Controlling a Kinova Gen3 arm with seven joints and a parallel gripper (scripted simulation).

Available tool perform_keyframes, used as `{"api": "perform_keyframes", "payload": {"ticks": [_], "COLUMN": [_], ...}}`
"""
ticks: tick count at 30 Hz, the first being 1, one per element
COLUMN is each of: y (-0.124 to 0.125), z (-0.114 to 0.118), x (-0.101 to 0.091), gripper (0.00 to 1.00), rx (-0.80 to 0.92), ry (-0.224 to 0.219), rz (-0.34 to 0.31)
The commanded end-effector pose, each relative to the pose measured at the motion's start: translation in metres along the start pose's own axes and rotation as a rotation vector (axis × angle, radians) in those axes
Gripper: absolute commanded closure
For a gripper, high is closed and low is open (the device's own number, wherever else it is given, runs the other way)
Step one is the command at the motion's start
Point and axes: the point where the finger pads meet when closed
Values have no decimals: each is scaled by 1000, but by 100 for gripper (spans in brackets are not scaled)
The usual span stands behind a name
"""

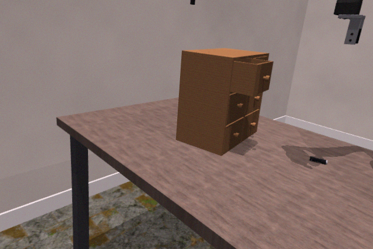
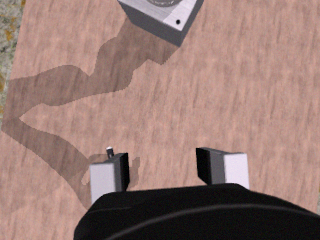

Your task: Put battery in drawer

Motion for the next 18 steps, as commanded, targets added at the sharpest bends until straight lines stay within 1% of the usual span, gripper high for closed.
{"api": "perform_keyframes", "payload": {"ticks": [1,18], "y": [5,3], "z": [-2,-1], "x": [-1,2], "gripper": [0,0], "rx": [3,3], "ry": [-23,-27], "rz": [-3,-16]}}
Point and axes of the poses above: the point where the finger pads meet when closed, its own x axis out along the fingers, its own z axis across the jaws, y = z × x, and after that the axes turned 14 degrees about x, right-handed
